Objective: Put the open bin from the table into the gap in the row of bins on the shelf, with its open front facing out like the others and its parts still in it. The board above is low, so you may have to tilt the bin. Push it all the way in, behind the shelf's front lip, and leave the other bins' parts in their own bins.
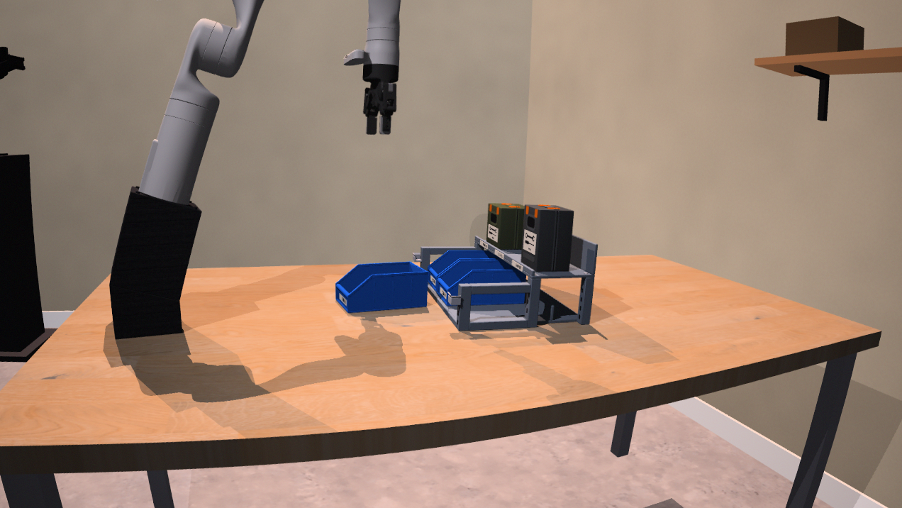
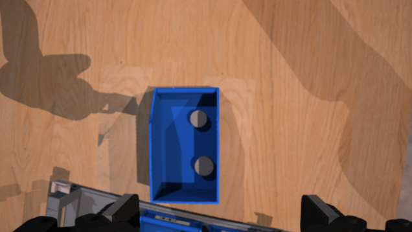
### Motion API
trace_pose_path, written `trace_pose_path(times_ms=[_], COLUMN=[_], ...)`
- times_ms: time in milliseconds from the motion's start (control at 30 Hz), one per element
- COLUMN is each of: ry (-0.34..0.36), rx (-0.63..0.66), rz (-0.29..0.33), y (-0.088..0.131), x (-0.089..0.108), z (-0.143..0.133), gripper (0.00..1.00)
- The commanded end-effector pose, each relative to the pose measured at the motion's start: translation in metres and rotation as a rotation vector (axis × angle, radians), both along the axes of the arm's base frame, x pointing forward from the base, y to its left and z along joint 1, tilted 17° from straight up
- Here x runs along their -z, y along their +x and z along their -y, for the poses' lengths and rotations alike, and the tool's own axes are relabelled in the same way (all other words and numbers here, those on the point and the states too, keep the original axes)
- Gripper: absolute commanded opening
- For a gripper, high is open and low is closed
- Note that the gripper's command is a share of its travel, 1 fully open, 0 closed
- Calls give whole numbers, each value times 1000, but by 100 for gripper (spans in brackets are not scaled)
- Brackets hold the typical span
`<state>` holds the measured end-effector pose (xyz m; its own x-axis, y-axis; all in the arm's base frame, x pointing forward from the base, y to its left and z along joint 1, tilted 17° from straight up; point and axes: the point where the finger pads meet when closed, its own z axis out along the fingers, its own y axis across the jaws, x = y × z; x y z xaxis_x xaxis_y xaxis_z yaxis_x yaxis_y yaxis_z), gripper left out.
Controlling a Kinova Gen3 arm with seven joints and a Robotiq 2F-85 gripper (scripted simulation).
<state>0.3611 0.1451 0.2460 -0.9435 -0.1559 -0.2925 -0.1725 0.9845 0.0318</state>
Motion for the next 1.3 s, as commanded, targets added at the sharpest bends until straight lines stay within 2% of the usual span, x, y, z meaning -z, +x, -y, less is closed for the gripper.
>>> trace_pose_path(times_ms=[0, 1100, 1267], ry=[1, 1, 1], rx=[0, 0, 0], rz=[1, 1, 1], y=[1, 4, 18], x=[0, -1, 46], z=[0, 2, -2], gripper=[100, 100, 100])
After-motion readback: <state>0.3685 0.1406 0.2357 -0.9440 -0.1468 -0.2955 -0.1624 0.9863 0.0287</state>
